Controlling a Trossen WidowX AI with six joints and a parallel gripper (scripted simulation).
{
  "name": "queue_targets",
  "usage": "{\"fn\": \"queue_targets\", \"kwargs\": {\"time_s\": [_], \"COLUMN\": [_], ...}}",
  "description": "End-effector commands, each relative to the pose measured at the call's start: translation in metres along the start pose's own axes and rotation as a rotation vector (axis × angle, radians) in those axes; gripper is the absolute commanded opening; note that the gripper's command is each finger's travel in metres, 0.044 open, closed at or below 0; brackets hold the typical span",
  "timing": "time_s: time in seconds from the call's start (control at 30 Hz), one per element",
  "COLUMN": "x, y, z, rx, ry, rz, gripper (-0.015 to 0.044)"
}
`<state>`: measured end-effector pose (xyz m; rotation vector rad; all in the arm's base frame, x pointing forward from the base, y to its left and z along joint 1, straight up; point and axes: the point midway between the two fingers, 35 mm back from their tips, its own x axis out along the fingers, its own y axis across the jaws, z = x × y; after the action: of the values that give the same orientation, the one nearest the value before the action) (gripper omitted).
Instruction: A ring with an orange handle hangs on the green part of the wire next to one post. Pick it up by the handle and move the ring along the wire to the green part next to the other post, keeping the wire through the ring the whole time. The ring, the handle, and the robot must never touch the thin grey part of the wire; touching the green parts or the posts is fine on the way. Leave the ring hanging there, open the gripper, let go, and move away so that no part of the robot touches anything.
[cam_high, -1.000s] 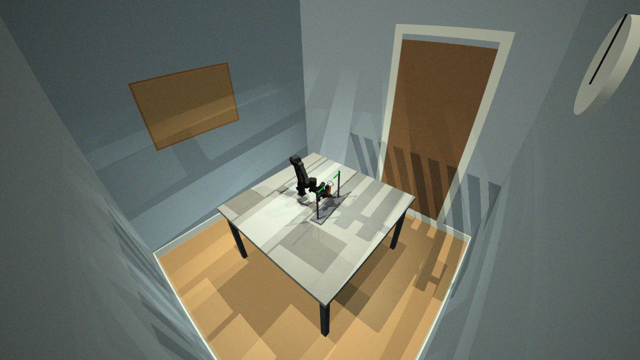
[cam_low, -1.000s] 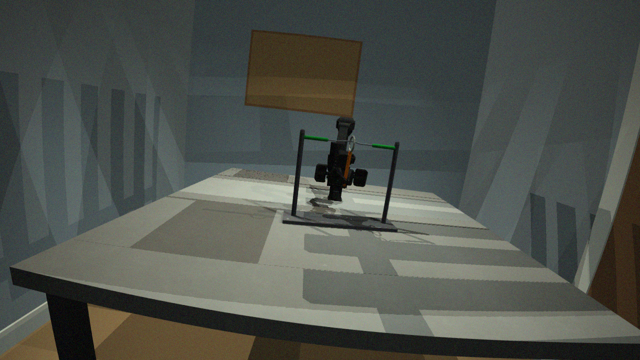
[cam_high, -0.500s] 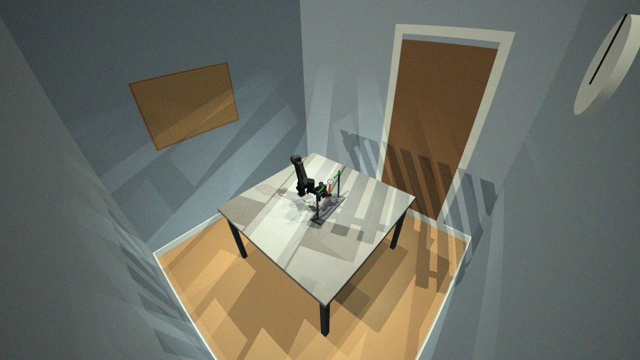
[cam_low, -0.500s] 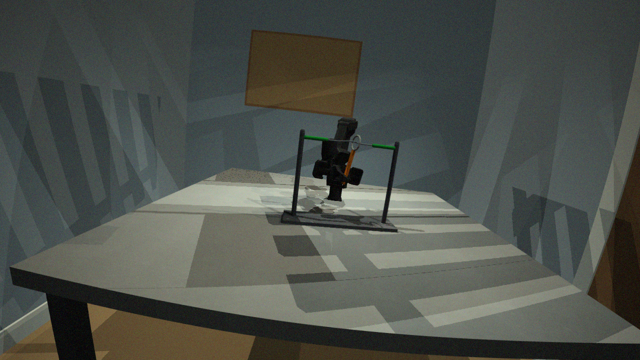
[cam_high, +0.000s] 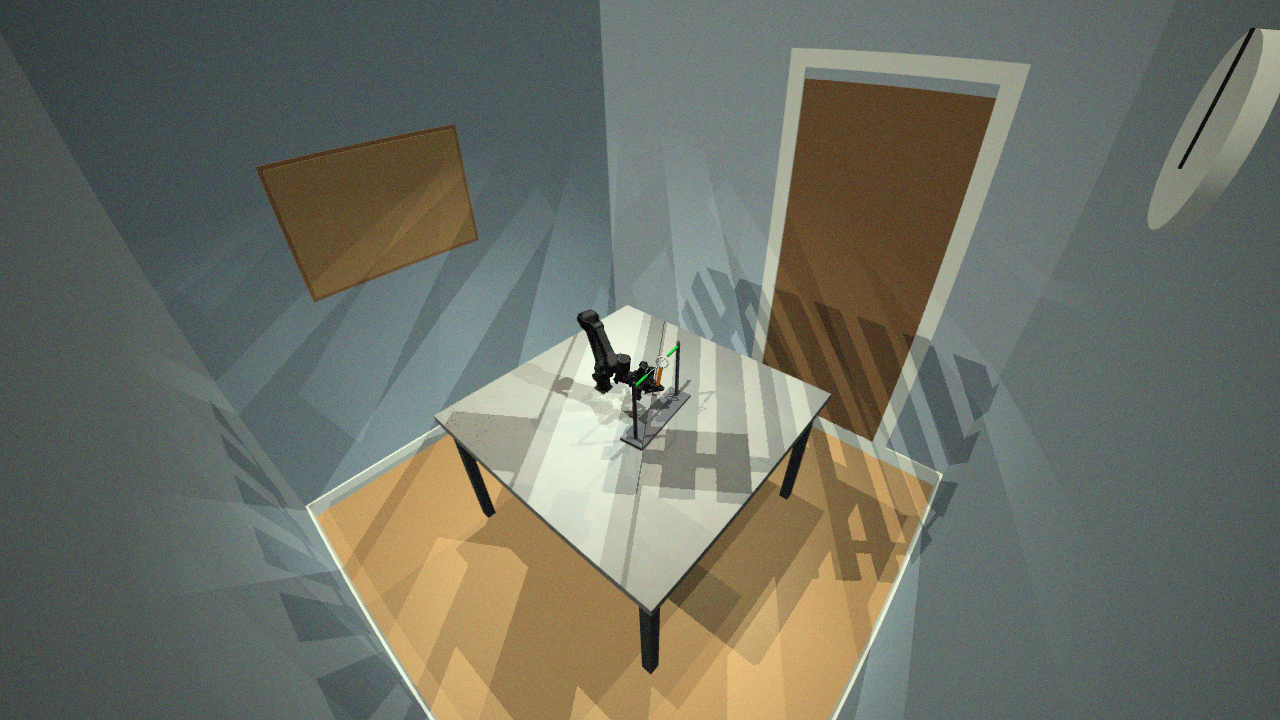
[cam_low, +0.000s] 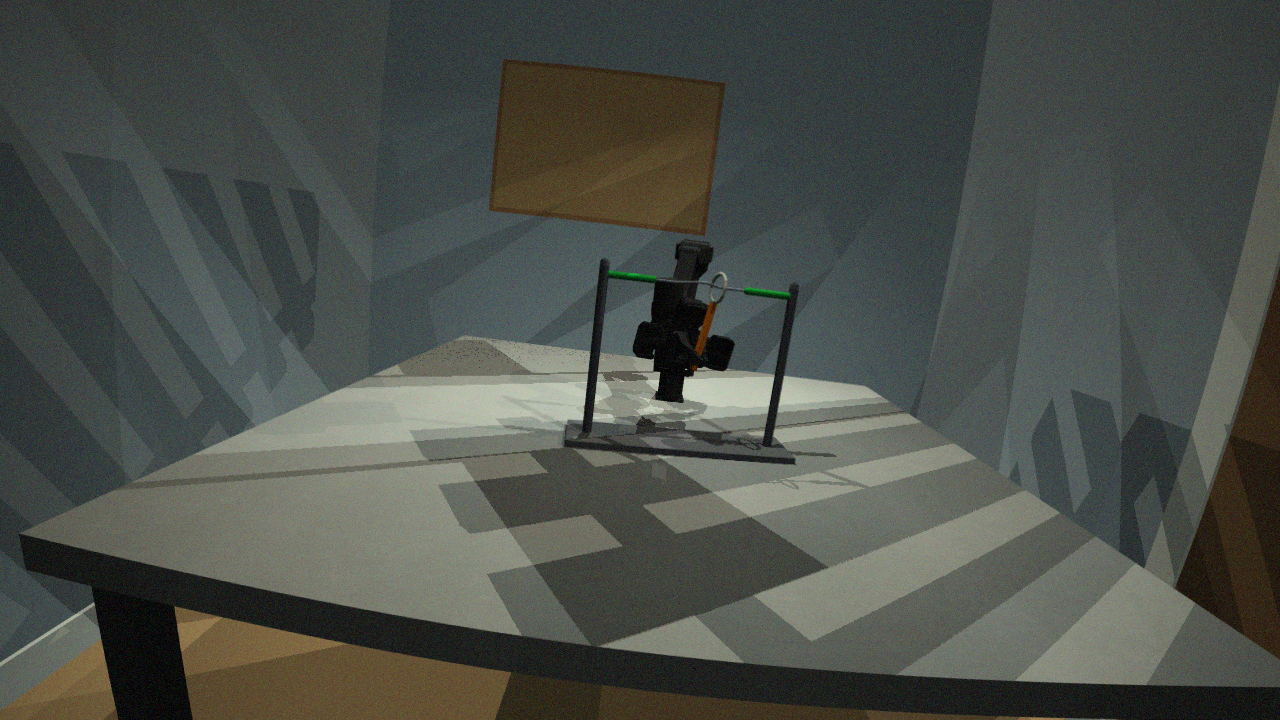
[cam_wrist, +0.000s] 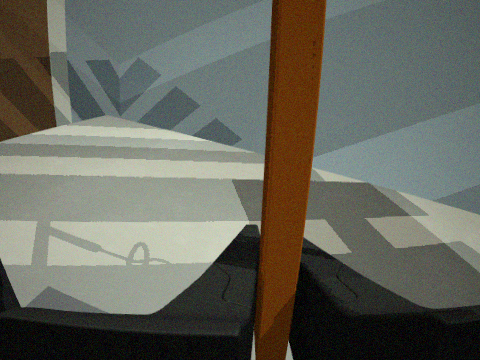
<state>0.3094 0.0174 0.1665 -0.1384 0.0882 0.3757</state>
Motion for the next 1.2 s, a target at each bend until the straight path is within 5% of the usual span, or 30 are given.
{"fn": "queue_targets", "kwargs": {"time_s": [0.0,1.17], "x": [-0.004,-0.009], "y": [0.004,0.060], "z": [0.003,0.010], "rx": [0.017,0.165], "ry": [0.024,0.132], "rz": [-0.027,-0.218], "gripper": [-0.0150,-0.0150]}}
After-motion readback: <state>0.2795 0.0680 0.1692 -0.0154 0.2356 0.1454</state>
